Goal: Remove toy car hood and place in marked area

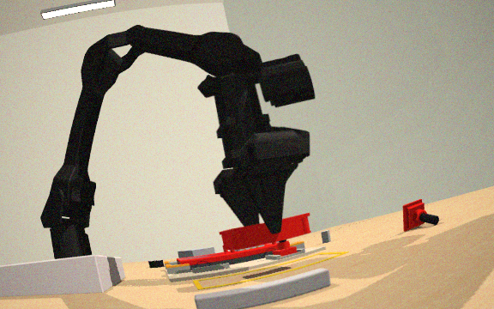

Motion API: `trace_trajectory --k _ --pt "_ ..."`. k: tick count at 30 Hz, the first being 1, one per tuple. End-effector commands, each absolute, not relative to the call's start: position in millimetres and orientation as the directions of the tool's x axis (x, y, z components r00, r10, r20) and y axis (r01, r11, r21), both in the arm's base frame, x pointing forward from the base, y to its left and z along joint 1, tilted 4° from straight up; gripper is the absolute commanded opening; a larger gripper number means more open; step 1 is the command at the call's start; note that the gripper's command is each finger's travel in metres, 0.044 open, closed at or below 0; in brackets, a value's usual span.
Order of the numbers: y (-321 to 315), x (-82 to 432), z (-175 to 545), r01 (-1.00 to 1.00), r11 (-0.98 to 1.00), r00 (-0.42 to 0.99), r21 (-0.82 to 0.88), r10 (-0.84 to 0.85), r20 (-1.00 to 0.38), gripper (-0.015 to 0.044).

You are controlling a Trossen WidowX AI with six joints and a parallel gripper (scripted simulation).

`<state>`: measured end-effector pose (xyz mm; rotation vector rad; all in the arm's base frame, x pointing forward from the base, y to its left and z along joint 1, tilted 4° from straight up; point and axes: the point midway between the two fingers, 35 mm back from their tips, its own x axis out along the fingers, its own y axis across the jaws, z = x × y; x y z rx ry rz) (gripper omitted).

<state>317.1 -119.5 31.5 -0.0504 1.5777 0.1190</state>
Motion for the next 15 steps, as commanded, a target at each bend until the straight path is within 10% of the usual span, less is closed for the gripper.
trace_trajectory --k 1,15 --pt "-119 315 25 -0.109 0.993 -0.017 0.045 0.043 -0.999 0.0" --pt "-118 313 12 -0.109 0.993 -0.017 0.045 0.043 -0.999 0.0"
